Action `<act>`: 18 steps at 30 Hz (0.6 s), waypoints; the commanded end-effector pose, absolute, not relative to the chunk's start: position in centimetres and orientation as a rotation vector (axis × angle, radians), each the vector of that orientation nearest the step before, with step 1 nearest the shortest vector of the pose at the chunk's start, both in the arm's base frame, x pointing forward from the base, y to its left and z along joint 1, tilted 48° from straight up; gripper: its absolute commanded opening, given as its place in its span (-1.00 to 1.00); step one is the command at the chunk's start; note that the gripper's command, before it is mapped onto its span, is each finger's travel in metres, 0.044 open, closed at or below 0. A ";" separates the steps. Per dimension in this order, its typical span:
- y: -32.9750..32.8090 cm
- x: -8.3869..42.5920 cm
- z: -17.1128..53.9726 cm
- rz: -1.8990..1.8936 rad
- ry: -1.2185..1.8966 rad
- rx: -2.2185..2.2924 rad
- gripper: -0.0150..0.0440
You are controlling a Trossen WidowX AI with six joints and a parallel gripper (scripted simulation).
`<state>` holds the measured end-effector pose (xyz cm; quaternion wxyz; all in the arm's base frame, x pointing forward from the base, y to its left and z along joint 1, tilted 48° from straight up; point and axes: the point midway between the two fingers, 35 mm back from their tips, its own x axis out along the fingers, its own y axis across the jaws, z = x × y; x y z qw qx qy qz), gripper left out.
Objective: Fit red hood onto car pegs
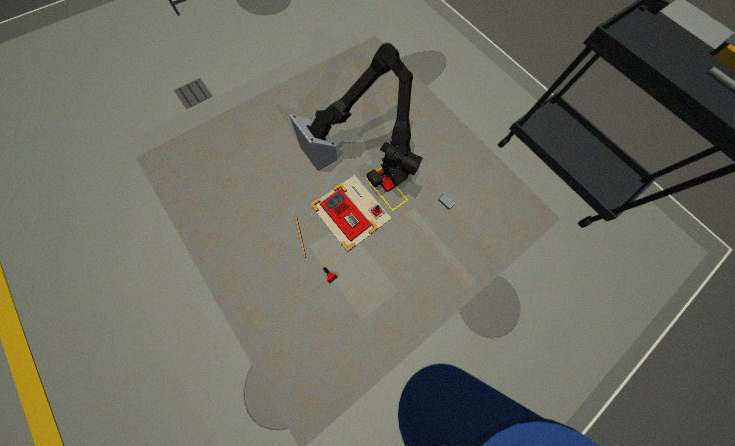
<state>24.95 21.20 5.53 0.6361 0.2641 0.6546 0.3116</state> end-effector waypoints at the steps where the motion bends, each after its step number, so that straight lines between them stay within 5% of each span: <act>1: 21.2 25.0 5.6 0.713 1.495 0.603 0.73; 11: 21.2 25.0 5.6 0.713 1.495 0.603 0.44; 18: 20.6 25.0 6.1 0.712 1.495 0.605 -0.18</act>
